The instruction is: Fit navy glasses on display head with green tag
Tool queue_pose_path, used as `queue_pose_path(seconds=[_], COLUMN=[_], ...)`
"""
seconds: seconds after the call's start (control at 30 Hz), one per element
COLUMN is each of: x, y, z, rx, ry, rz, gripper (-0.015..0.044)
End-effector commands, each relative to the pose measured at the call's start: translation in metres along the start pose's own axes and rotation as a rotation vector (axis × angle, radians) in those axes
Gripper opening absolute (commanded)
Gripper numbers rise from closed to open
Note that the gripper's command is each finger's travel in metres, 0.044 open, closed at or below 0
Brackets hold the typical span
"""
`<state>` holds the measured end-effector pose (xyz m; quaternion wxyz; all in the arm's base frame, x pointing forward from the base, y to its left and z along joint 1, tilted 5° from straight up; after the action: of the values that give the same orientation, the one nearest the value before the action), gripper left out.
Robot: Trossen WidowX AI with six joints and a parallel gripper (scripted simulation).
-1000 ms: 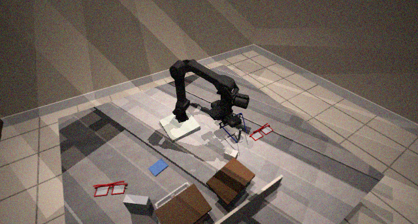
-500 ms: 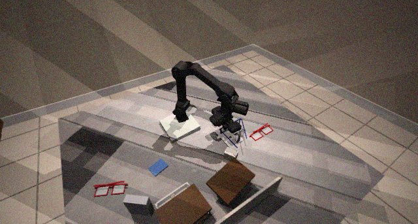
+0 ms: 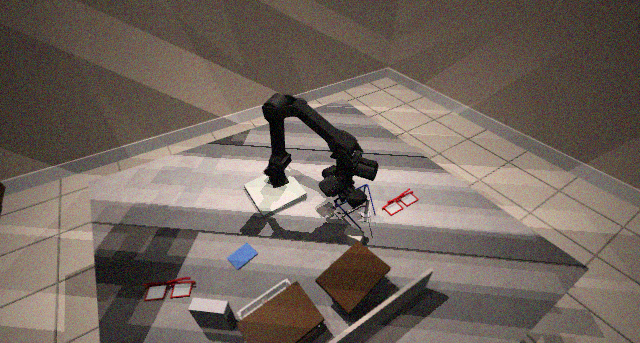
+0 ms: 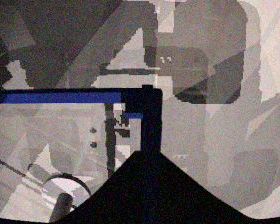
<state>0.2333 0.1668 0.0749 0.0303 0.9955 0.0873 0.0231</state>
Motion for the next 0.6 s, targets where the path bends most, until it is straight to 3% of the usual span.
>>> queue_pose_path(seconds=[0.0, 0.57], x=[-0.0021, -0.0074], y=[0.0041, 0.0127], z=[0.0, 0.0001], rx=[-0.001, -0.002], ry=[0.004, 0.004], rz=[-0.004, -0.004], gripper=[0.0, 0.0])
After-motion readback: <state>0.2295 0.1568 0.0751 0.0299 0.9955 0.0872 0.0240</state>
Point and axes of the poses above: the point midway between the two fingers, 35 mm back from their tips, its own z axis out along the fingers, its own x axis across the jaws, y = z × x, the point moved 1 cm from there along -z, back along the fingers, and after that the axes turned 3 degrees about -z, right-handed, at the moved point
